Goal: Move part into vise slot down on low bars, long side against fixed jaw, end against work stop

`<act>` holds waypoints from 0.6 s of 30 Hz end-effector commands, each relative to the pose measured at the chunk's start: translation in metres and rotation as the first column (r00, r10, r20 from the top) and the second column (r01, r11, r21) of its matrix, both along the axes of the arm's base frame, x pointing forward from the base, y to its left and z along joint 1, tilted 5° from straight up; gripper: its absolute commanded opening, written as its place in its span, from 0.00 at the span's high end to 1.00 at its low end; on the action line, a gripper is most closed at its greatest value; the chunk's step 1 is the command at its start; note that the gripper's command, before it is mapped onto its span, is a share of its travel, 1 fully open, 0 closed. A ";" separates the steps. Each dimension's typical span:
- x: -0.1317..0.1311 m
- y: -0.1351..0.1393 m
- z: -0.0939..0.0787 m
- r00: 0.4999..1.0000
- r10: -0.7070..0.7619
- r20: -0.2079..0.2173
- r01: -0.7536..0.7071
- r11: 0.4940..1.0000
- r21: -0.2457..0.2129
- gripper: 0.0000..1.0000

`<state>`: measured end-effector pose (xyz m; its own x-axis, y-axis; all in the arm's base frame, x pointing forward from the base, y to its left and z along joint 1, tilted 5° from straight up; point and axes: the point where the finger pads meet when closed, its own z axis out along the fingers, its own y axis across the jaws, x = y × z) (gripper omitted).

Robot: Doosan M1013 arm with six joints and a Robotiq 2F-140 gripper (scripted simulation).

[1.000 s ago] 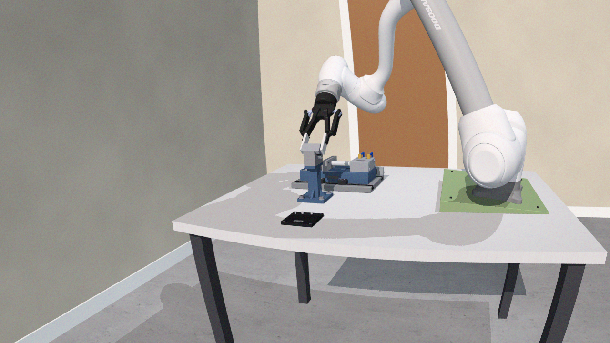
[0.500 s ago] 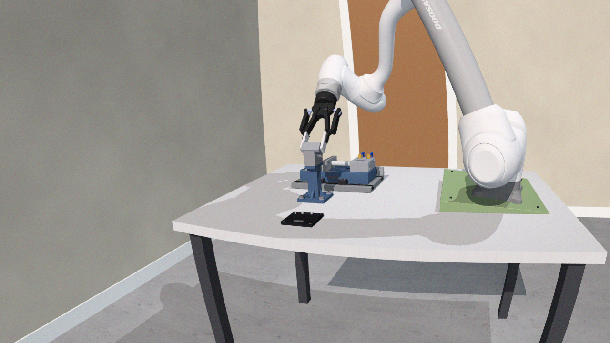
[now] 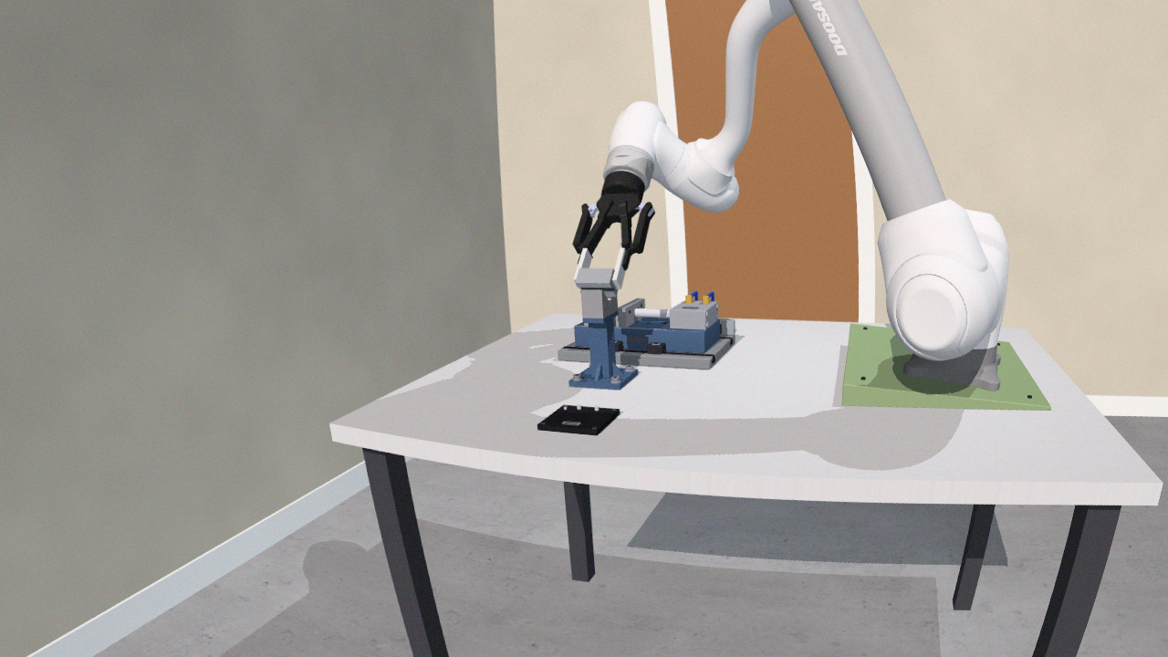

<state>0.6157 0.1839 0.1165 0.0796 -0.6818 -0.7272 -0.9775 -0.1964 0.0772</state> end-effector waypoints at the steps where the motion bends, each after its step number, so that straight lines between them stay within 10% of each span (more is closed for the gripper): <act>1: 0.000 0.000 0.002 1.000 0.000 0.000 0.000 1.000 0.000 1.00; 18: 0.001 0.000 0.011 1.000 0.000 0.000 0.000 1.000 0.000 1.00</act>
